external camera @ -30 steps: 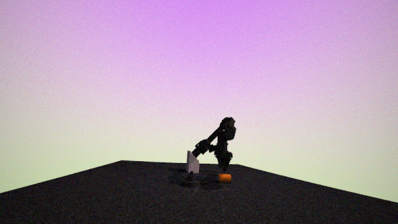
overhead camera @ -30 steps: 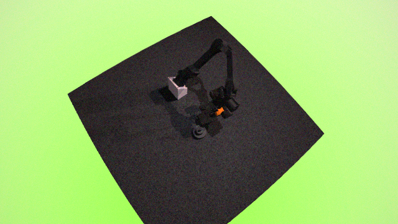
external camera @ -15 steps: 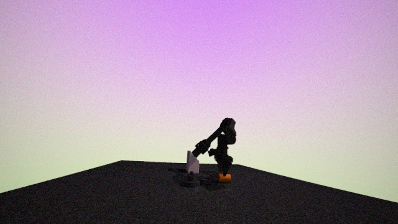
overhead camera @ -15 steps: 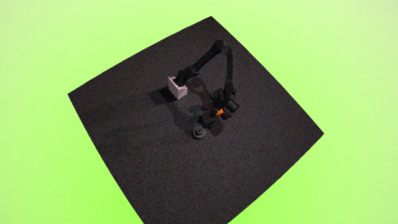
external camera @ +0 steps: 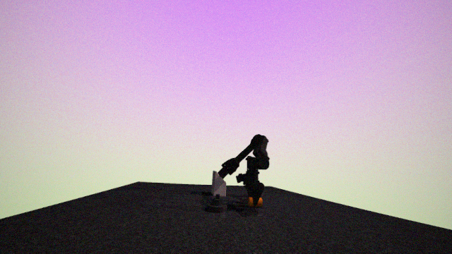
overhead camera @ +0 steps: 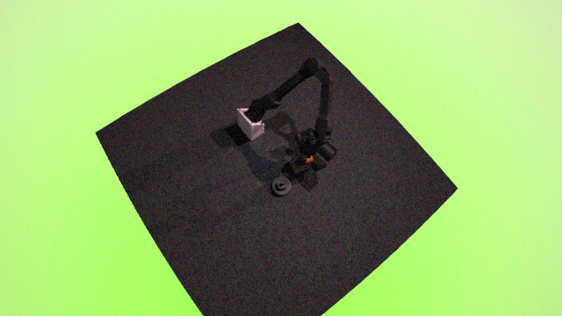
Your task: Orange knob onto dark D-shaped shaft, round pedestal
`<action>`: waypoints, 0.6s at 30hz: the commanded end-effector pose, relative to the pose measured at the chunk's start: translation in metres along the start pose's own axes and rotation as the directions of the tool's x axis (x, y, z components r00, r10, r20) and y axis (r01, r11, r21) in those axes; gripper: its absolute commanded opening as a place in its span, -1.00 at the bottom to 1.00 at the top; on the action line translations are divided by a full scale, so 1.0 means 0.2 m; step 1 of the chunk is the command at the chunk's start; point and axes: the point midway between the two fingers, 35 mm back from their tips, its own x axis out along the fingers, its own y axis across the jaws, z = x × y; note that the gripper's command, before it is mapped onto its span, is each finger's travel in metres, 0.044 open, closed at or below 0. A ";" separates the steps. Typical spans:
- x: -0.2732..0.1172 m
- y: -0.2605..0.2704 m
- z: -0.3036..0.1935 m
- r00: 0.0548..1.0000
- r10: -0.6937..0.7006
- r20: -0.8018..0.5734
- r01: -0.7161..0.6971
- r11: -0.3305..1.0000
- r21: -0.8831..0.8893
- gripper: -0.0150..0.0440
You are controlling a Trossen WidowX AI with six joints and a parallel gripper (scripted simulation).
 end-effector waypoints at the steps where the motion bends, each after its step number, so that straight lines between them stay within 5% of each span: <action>1: 0.02 -0.01 0.01 1.000 -0.004 -0.001 0.004 1.000 0.008 0.91; 8: 0.02 -0.01 0.01 1.000 -0.004 -0.001 0.004 1.000 0.008 0.32; 18: 0.02 -0.01 0.01 1.000 -0.004 -0.001 0.004 1.000 0.008 0.30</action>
